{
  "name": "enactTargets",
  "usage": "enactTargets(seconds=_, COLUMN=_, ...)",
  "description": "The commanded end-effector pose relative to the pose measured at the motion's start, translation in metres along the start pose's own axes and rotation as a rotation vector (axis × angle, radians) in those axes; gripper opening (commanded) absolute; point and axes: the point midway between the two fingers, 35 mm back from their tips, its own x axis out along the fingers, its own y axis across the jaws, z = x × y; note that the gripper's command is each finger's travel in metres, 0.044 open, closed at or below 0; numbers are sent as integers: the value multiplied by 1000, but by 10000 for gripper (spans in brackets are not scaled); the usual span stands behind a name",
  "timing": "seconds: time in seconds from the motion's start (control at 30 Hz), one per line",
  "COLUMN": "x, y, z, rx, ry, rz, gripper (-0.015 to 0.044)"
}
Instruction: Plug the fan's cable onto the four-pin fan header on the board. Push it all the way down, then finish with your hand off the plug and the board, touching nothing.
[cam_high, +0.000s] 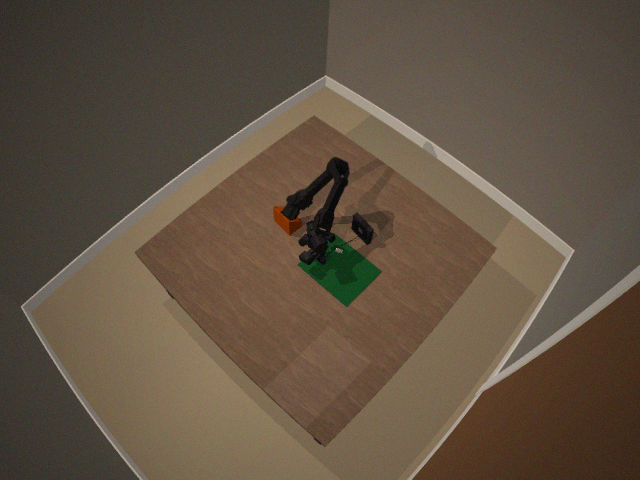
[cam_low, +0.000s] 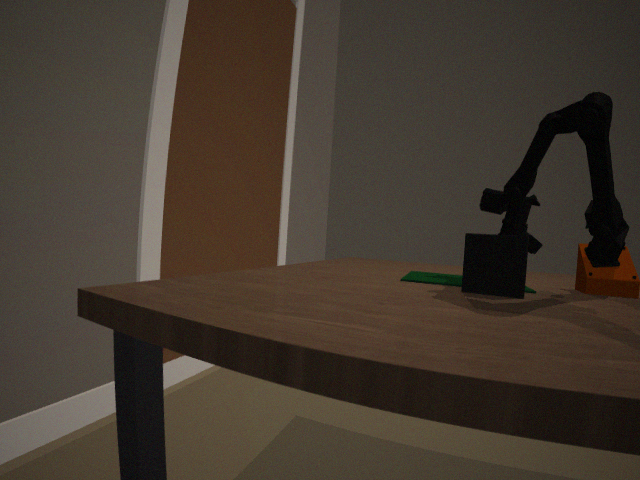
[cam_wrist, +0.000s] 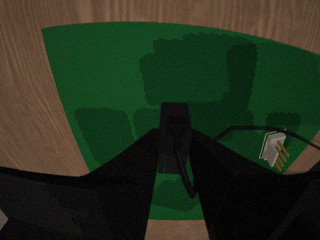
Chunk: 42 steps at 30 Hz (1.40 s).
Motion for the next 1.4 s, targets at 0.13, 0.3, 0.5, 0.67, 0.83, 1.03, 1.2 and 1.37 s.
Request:
enactTargets(seconds=0.13, x=-17, y=3, z=-7, rx=-3, ry=1, rz=7, gripper=0)
enactTargets(seconds=0.3, x=-30, y=5, z=-12, rx=-2, ry=0, rz=9, gripper=0)
enactTargets(seconds=0.5, x=-48, y=5, z=-16, rx=0, ry=-1, rz=9, gripper=0)
enactTargets(seconds=0.67, x=-63, y=5, z=-19, rx=1, ry=-2, rz=8, gripper=0)
enactTargets(seconds=0.83, x=-79, y=3, z=-22, rx=2, ry=-2, rz=4, gripper=0)
enactTargets(seconds=1.03, x=-96, y=1, z=-23, rx=3, ry=-1, rz=-1, gripper=0)
enactTargets(seconds=1.2, x=-97, y=0, z=-24, rx=-48, ry=-7, rz=-1, gripper=0)
enactTargets(seconds=1.37, x=-96, y=-2, z=-27, rx=-218, ry=-24, rz=-6, gripper=0)
